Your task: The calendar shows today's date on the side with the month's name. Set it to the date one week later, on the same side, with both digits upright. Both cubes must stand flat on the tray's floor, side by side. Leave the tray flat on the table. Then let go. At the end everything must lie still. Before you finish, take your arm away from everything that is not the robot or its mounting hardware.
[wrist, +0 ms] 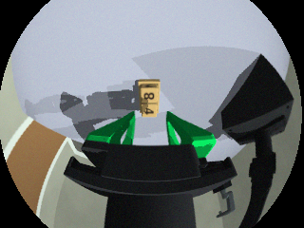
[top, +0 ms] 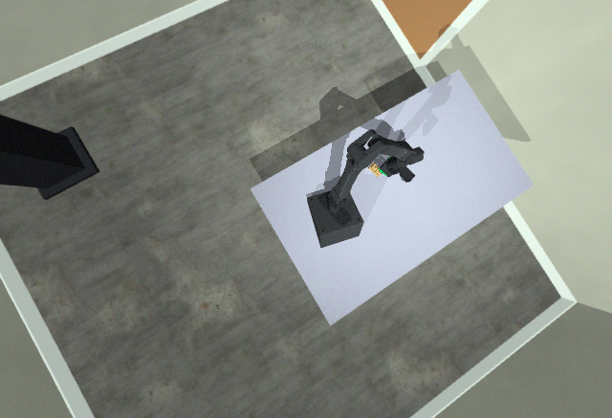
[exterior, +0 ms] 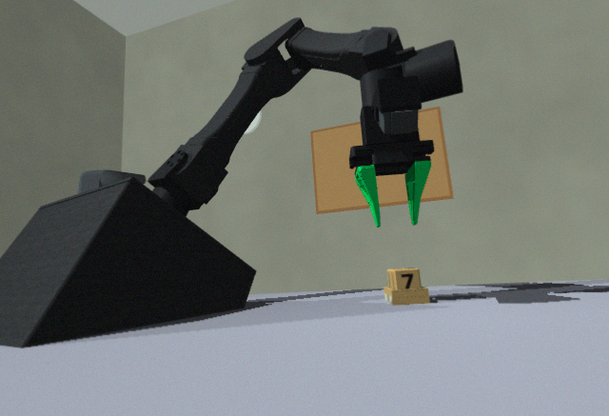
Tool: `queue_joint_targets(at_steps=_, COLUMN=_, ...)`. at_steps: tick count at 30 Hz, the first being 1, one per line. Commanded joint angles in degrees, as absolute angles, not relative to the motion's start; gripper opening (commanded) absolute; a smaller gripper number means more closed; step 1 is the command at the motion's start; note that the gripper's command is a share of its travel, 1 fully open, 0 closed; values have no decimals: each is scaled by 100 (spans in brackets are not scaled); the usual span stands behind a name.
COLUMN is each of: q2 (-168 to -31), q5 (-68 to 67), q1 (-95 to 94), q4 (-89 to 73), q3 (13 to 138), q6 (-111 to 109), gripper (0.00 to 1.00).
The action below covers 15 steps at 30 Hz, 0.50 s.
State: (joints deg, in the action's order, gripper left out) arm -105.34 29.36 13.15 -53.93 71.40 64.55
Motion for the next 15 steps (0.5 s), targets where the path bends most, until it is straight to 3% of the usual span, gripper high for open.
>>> queue_joint_targets(at_steps=1, q2=-10662, q5=2907, q1=1292, q4=-5193, q3=7023, q6=6538, gripper=45)
queue_joint_targets(at_steps=15, q2=-10793, q5=2883, q1=1114, q4=-4756, q3=6804, q6=6716, gripper=45)
